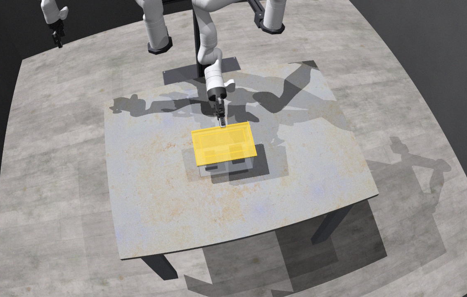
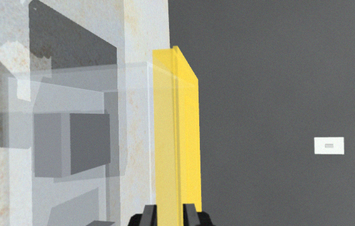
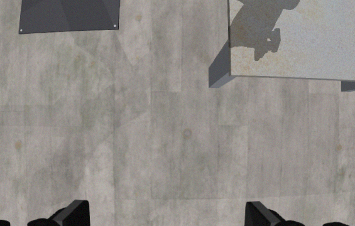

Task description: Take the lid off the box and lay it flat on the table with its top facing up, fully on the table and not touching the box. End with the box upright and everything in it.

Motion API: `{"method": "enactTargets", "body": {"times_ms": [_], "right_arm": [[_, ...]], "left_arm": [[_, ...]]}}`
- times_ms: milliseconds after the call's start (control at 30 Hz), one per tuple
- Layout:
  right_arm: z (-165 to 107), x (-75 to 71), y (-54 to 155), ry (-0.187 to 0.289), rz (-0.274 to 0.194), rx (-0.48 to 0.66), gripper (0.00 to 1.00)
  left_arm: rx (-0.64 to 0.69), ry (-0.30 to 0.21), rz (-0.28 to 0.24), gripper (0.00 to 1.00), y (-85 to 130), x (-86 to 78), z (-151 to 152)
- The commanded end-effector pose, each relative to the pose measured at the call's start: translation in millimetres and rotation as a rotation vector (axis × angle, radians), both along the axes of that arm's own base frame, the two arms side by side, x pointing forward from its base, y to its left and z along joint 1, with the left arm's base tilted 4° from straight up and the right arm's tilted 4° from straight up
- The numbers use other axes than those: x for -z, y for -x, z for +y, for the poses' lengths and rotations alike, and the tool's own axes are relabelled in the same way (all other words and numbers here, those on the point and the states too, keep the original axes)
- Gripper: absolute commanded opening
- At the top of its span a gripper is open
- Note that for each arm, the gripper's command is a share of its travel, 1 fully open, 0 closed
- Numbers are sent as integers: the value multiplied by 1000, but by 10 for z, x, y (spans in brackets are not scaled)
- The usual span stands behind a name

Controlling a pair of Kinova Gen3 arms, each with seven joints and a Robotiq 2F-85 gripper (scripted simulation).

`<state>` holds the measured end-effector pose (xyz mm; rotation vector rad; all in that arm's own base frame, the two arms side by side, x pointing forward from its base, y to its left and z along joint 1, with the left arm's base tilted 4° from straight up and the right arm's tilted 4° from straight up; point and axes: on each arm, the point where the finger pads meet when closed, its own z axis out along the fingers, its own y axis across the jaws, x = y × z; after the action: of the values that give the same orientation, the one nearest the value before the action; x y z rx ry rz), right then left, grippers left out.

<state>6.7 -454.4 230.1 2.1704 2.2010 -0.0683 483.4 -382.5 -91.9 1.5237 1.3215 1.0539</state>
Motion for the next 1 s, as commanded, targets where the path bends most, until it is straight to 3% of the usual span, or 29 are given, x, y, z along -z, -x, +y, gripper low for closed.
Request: {"method": "enactTargets", "body": {"times_ms": [0,967], "right_arm": [[-4,-9,0,2,0,0,1000],[-4,-9,0,2,0,0,1000]], "left_arm": [[0,1,-1,233,-3,-11,-6],[-3,-2,41,233,-11,-74,-11]]}}
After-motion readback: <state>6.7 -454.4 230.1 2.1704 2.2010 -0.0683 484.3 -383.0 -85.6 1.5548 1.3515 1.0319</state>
